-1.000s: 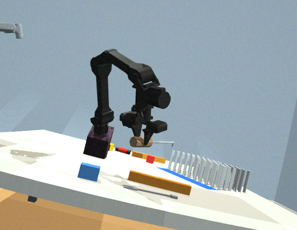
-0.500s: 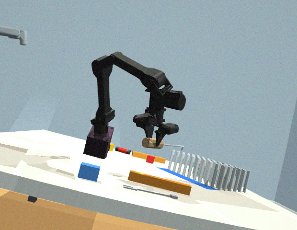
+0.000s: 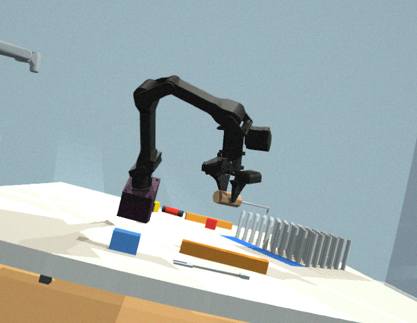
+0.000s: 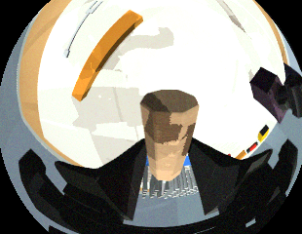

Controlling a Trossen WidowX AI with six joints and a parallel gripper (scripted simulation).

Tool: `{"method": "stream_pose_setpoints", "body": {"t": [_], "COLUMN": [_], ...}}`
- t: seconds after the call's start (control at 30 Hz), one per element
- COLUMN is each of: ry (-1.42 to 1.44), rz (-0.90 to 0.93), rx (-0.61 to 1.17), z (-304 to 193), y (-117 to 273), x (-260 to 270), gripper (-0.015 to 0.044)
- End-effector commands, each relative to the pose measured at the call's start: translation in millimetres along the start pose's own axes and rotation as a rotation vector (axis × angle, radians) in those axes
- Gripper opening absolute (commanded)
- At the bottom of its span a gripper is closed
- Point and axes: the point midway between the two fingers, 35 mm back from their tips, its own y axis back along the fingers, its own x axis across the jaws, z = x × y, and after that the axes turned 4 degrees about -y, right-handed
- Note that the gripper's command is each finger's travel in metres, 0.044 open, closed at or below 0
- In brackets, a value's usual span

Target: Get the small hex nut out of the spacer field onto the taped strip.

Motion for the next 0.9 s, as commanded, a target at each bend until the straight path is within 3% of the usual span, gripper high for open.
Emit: {"method": "stream_pose_setpoints", "body": {"t": [0.0, 0.87], "ry": [-0.007, -0.115], "rz": [0.023, 0.218], "rx": [-0.010, 0.013], "z": [-20, -101], "y": [-1, 9], "x": [-10, -61], "gripper": [0.0000, 0.0000]}}
